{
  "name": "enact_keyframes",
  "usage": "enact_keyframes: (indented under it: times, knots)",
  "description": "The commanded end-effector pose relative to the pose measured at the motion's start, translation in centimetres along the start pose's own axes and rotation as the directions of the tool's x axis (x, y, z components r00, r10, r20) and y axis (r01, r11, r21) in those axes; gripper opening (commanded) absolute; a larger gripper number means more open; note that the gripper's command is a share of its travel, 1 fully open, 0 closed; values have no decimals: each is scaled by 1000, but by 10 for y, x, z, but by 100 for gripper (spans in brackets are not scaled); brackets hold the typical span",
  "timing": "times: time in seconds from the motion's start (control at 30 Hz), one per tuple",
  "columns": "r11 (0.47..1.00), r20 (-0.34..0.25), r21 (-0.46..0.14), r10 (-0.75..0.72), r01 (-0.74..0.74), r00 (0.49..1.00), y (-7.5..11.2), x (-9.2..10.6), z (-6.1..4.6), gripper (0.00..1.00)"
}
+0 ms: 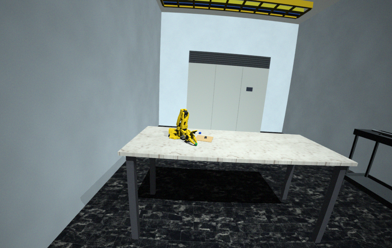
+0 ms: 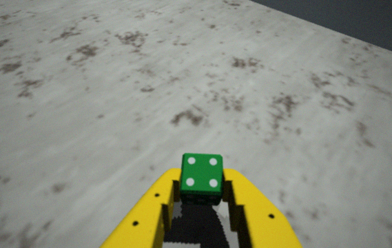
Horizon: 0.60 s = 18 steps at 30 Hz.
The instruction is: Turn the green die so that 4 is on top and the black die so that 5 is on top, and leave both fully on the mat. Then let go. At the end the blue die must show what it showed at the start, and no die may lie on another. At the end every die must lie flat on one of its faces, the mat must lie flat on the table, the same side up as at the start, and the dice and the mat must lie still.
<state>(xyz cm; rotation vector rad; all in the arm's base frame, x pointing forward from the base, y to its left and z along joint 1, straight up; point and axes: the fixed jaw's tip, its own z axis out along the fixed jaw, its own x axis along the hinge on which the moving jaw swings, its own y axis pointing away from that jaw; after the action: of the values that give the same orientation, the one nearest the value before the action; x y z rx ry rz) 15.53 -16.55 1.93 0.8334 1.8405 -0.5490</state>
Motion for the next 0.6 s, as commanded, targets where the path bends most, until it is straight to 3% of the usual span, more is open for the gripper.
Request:
enact_keyframes:
  times: [0.0, 0.57]
  knots:
    - [1000, 38, -6, -11, 11, 999, 2, -5, 3, 0]
    - [1000, 39, -6, -11, 11, 999, 2, -3, 4, 0]
